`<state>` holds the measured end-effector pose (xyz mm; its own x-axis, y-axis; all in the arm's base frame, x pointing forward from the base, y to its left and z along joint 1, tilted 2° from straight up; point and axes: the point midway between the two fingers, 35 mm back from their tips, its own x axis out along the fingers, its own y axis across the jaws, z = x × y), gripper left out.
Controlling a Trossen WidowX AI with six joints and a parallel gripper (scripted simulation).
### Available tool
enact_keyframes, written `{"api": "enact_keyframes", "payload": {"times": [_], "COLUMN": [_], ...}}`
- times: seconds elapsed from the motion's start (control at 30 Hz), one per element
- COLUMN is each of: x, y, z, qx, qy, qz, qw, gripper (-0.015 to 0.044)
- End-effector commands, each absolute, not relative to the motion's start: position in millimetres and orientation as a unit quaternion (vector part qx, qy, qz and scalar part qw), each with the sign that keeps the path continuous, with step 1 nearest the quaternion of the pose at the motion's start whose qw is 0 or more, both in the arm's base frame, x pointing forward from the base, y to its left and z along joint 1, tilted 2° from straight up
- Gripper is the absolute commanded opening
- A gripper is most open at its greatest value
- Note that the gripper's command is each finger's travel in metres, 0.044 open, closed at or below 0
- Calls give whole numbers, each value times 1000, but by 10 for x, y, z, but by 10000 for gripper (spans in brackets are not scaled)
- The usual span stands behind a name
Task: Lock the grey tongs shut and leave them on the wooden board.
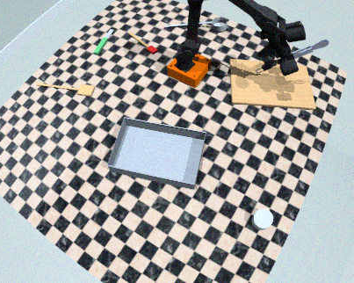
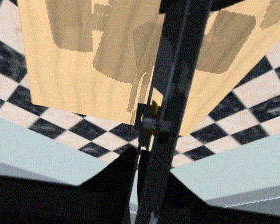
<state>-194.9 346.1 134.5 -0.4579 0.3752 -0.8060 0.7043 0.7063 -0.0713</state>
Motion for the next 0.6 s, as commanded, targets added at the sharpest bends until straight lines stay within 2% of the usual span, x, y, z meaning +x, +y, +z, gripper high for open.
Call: {"api": "enact_keyframes", "payload": {"times": [0.0,0.57], "x": [-1965,-1966], "y": [3470,3368], "z": [1369,1436], "qx": [321,288], "qy": [818,751], "qz": [-205,-231], "qw": [431,548], "gripper": [-150,-150]}}
